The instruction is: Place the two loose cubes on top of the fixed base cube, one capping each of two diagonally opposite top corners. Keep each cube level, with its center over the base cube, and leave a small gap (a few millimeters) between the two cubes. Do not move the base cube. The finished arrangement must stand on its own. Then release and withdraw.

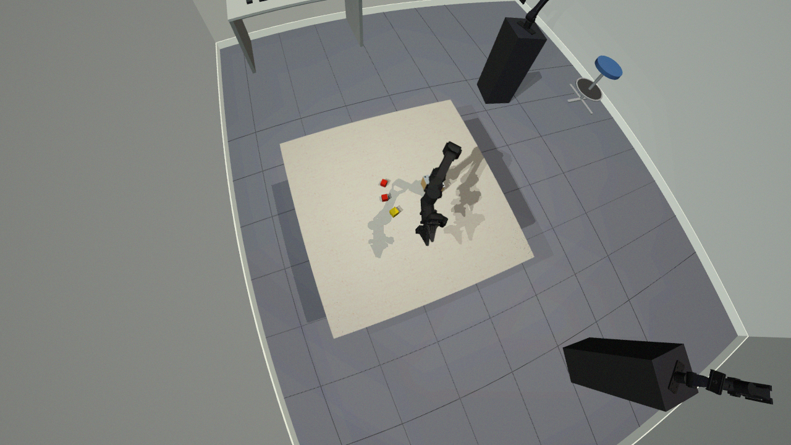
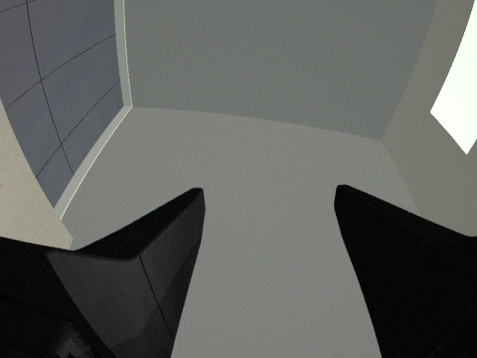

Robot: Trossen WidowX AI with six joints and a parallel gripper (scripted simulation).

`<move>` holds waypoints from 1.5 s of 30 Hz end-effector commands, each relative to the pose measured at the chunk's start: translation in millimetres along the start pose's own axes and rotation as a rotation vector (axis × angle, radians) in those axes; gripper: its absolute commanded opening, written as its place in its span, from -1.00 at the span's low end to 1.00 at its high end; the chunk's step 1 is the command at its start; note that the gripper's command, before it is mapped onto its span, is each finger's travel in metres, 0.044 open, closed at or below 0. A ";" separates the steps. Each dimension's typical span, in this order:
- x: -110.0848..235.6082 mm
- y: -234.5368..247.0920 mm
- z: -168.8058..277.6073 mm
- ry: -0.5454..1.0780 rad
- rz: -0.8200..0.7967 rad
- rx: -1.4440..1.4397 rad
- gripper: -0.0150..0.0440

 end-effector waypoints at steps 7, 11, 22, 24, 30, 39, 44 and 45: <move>21.7 64.0 49.4 0.186 -0.330 -0.160 0.41; 37.0 88.2 67.0 0.262 -0.458 -0.230 0.41; 94.0 147.4 104.3 0.470 -0.795 -0.444 0.41; 106.2 156.8 109.1 0.507 -0.855 -0.487 0.41; 144.9 181.7 119.4 0.611 -1.029 -0.622 0.41; 206.1 209.4 123.4 0.746 -1.277 -0.846 0.41; 239.8 219.6 120.3 0.806 -1.408 -0.982 0.41; 246.5 221.2 119.3 0.817 -1.434 -1.010 0.41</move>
Point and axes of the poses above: the point midway between the two fingers, 35 mm back from their tips, its own x axis back along the fingers, its own y axis across the jaws, z = x × y, the point moved 10 cm from there along x, back along the fingers, and after that the axes turned 6 degrees about x, right-handed, at the moved point
